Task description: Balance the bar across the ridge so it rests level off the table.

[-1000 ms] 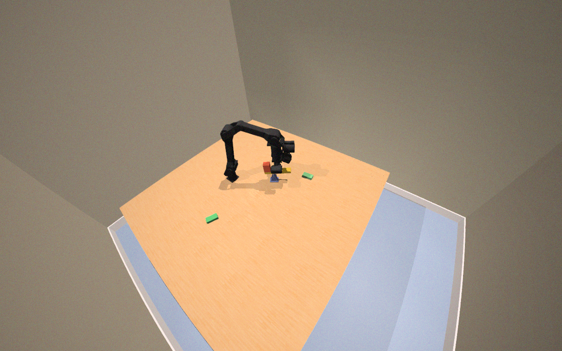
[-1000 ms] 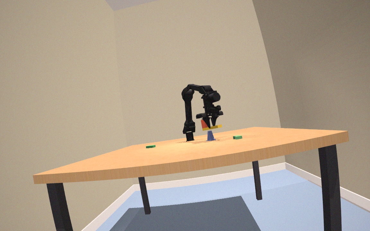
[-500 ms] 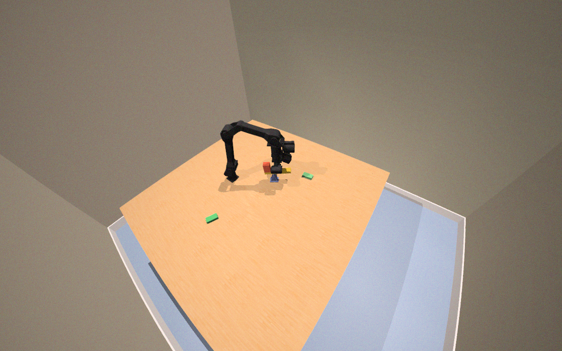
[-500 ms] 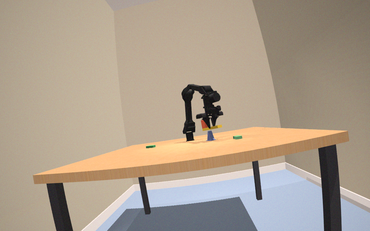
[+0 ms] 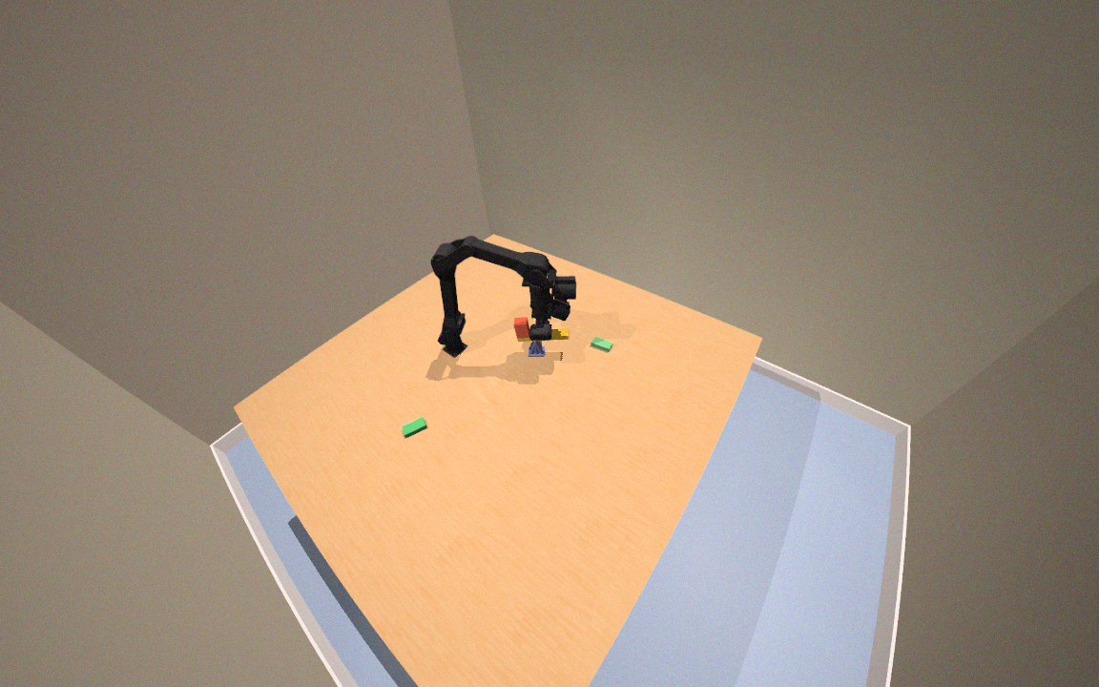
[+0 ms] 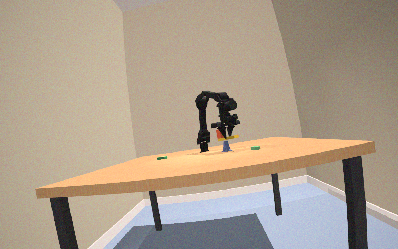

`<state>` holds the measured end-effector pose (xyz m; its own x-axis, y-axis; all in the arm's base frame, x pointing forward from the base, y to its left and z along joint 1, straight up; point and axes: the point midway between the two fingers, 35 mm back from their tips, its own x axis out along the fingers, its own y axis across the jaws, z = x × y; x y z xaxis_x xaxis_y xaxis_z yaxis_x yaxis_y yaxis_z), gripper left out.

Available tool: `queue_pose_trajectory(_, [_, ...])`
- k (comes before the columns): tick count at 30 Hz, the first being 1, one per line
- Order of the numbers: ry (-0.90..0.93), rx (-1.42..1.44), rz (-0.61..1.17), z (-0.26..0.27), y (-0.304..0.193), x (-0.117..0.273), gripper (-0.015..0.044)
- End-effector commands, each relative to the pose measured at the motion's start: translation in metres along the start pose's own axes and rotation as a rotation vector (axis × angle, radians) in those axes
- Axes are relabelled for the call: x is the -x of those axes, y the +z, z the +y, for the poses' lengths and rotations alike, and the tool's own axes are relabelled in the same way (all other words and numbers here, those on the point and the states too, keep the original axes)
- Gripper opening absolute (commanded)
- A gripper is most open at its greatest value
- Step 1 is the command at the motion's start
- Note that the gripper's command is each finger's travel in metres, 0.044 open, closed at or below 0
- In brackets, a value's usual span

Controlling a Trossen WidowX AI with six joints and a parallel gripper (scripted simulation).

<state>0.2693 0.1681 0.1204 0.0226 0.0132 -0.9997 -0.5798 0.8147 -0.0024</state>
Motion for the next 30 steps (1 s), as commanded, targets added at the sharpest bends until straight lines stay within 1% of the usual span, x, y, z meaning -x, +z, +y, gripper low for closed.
queue_pose_trajectory(1, [0.001,0.003,0.001,0.0001,0.0,-0.0008,0.0])
queue_pose_trajectory(30, [0.001,0.003,0.001,0.0,-0.0001,-0.0033,0.0])
